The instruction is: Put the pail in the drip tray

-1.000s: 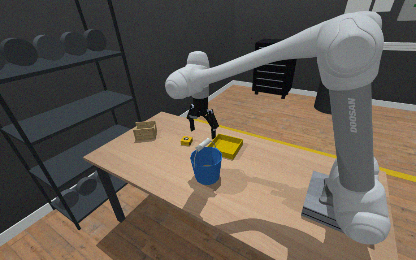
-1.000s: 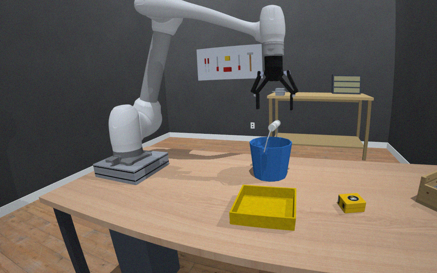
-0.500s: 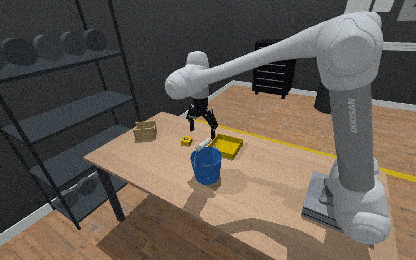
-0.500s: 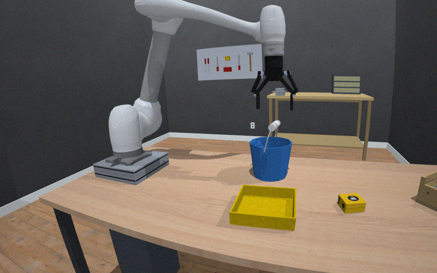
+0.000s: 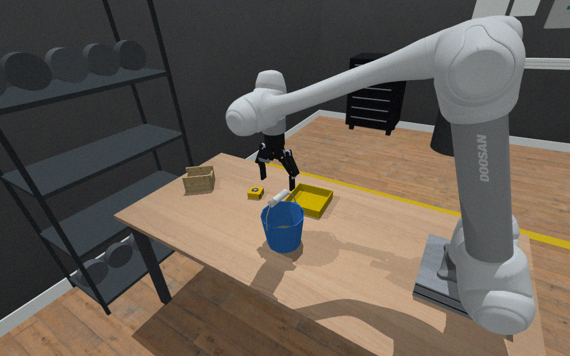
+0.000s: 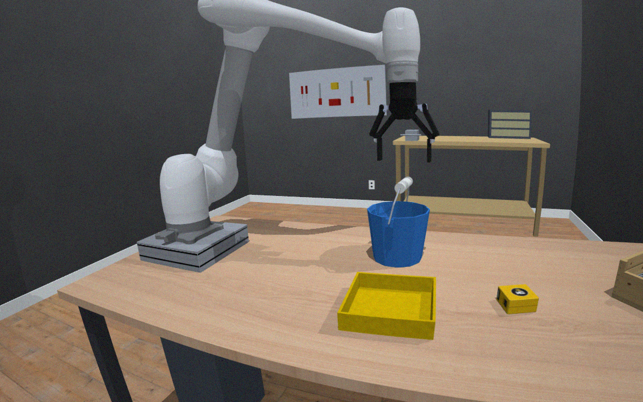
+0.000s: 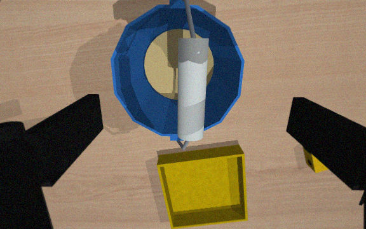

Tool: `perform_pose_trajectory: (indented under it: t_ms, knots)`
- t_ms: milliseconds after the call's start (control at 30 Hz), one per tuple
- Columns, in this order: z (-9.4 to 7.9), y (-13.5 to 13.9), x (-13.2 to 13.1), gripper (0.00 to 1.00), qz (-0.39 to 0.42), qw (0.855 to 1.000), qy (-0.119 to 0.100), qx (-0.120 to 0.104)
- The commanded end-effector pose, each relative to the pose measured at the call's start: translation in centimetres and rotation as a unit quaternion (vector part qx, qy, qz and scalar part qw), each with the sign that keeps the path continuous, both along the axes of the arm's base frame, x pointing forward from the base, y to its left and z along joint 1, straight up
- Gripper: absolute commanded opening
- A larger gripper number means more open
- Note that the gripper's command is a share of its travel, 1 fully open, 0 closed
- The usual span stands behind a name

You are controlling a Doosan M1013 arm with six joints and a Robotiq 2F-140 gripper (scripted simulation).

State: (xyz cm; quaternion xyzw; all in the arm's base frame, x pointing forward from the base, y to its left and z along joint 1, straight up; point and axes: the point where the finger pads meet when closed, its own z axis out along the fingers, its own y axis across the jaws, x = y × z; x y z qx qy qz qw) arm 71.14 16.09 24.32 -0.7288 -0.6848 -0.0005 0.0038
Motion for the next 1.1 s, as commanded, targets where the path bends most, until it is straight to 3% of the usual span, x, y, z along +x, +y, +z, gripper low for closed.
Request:
perform_pose_trajectory:
  t_ms: [0,733,1067]
  knots:
    - [0.1,0.0,0.0,1.0,0.0,1.0,-0.001,0.0]
    - [-0.6,0.0,0.0,1.0,0.0,1.0,-0.001,0.0]
    - [-2.4,0.0,0.0,1.0,0.0,1.0,-0.001,0.0]
